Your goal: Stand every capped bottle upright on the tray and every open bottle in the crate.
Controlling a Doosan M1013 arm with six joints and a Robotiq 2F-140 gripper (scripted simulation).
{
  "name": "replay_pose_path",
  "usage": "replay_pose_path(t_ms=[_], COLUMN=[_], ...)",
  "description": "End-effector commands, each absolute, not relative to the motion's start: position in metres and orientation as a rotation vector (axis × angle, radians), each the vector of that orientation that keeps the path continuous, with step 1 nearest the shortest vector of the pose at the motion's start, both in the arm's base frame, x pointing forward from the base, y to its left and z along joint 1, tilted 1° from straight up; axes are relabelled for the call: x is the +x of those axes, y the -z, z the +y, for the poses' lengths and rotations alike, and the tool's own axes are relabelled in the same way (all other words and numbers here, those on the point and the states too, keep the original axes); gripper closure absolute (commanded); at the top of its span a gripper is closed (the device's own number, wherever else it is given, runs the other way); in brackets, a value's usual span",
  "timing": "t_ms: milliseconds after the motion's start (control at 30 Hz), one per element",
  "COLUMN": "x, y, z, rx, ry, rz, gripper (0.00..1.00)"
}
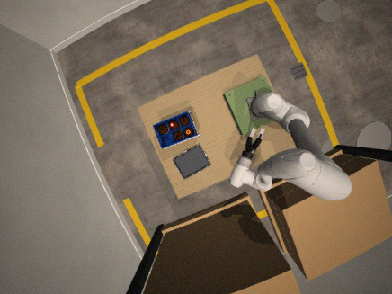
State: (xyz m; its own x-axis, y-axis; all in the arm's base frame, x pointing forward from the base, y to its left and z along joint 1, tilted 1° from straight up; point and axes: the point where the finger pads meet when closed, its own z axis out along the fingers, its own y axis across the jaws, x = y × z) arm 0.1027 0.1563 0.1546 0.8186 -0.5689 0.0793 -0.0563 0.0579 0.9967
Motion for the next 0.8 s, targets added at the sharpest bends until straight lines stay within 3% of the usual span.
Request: replay_pose_path(t_ms=[0,533,767], x=[0.103,0.103,0.103], y=[-0.155,-0.155,-0.178], z=[0.156,0.156,0.157], rx=[1.479,1.479,1.479], ry=[0.417,0.417,0.417], rz=[-0.529,-0.529,-0.529], gripper=[0.00,0.00,0.00])
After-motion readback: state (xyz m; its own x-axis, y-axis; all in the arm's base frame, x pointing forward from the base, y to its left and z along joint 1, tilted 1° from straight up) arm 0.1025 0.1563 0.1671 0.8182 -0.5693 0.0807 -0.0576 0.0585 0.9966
